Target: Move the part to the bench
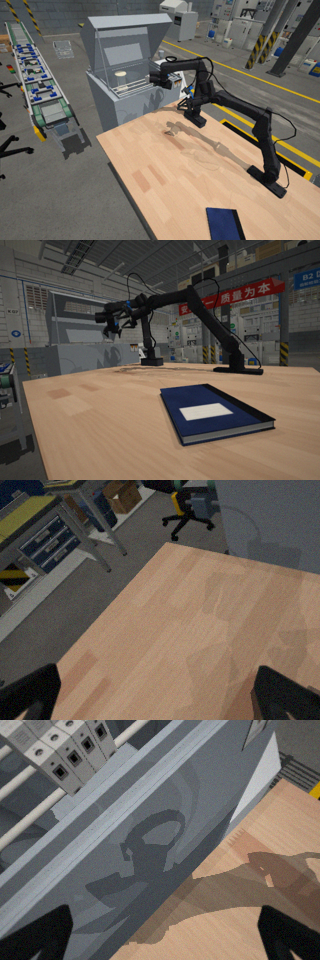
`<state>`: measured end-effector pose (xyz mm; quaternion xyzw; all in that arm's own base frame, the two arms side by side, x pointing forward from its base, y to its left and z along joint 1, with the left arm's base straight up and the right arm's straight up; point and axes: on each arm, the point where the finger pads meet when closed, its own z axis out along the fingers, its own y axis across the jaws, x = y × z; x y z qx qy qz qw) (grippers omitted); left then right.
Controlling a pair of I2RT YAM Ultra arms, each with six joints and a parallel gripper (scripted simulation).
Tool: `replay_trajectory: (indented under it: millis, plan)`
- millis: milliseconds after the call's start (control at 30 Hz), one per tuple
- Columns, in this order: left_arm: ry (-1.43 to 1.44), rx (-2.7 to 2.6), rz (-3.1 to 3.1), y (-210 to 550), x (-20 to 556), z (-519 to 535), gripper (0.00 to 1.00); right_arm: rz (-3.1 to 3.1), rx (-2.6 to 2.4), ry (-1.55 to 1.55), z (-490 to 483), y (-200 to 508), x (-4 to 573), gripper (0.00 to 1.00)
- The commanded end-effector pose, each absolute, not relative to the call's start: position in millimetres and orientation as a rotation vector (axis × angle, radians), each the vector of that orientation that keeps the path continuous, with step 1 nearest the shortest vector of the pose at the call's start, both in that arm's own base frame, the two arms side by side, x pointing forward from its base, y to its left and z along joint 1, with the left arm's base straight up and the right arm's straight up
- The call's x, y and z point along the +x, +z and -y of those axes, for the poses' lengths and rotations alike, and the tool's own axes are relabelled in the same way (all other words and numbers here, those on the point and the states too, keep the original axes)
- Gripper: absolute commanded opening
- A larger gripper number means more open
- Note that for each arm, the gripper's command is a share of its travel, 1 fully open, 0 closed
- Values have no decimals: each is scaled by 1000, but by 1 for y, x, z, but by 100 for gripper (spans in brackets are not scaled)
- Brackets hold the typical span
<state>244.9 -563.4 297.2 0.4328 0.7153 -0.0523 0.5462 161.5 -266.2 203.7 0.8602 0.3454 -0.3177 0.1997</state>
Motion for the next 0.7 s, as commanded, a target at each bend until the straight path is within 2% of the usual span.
replay_trajectory:
  millis: [0, 567, 600, 667]
  plan:
    - [-141, 1004, -1685, 309, 245, 562, 100, -957, 2398, -877, 267, 207, 162, 100]
    - [-147, 990, -1682, 316, 245, 560, 100, -953, 2388, -890, 267, 211, 160, 100]
    - [-147, 990, -1682, 316, 245, 560, 100, -953, 2388, -890, 267, 211, 160, 92]
    - [-147, 990, -1682, 316, 245, 560, 100, -953, 2388, -890, 267, 211, 160, 92]
